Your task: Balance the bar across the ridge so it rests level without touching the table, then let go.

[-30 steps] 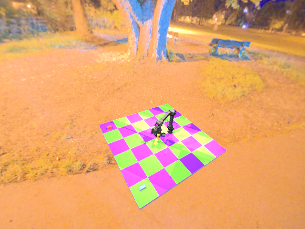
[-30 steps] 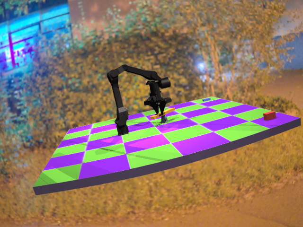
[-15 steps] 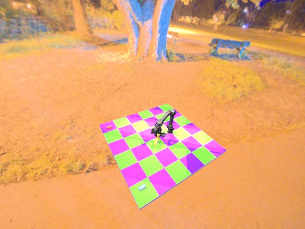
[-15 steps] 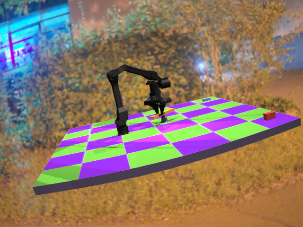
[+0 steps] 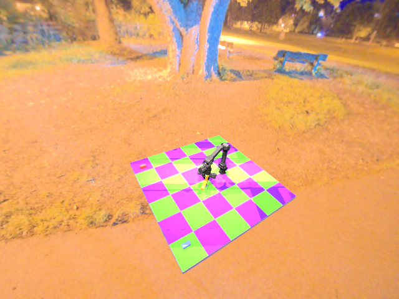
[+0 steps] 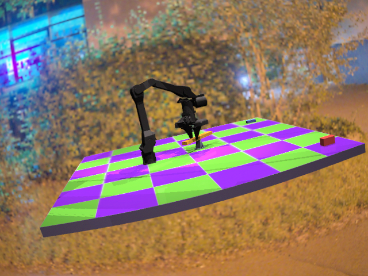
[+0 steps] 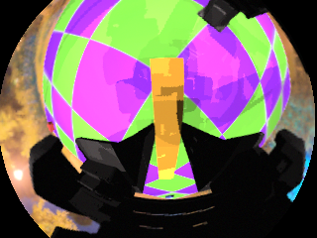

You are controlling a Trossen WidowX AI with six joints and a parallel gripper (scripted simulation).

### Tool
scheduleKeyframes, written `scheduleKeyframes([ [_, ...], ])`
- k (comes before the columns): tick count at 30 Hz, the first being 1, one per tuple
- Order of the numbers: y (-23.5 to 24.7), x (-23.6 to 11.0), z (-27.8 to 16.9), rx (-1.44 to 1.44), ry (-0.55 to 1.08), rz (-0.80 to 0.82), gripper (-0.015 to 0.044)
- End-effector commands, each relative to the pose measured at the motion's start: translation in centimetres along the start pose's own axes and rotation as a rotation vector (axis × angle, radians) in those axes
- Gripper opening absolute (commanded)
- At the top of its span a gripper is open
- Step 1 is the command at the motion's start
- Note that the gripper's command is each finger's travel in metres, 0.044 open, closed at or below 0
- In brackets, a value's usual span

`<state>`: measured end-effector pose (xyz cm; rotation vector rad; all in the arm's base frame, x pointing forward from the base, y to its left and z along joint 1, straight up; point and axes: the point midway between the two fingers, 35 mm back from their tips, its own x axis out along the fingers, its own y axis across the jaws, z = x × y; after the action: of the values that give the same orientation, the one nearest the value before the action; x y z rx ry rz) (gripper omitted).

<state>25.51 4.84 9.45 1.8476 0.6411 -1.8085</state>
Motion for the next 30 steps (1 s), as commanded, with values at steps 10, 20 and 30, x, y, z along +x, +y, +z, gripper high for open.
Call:
scheduleKeyframes([
  [10,0.0,-0.14,-0.03,0.002,0.001,0.0,0.0],
  [20,0.0,-0.17,-0.03,0.002,0.001,0.0,0.0],
  [30,0.01,-0.2,-0.04,0.002,0.001,0.0,0.0],
])
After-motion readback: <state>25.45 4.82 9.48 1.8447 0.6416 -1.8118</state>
